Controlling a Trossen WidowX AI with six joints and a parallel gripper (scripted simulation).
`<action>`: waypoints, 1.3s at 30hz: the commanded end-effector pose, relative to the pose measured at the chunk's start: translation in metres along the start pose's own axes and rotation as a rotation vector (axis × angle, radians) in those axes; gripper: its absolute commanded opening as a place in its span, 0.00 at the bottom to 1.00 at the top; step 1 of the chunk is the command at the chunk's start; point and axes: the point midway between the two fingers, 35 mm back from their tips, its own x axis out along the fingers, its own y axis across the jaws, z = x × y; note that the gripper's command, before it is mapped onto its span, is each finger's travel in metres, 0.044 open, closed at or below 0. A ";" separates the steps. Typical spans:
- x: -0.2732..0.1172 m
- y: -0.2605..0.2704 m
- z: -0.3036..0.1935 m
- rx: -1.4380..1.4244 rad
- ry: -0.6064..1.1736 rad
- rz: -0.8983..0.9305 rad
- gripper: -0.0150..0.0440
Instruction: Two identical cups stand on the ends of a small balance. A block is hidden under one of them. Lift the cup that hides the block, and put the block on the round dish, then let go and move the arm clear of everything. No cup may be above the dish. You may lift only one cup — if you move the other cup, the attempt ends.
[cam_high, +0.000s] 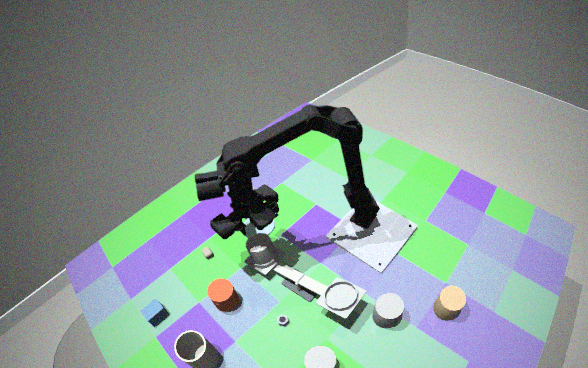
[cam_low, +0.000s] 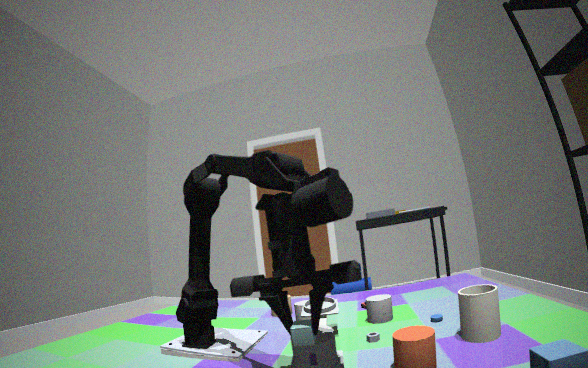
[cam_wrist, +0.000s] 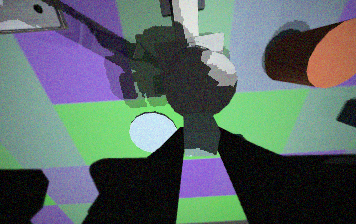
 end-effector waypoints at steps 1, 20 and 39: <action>0.007 0.012 -0.014 0.012 -0.002 0.017 0.25; 0.027 0.075 -0.070 0.068 -0.046 0.065 0.25; 0.073 0.078 -0.068 0.068 -0.046 0.065 0.25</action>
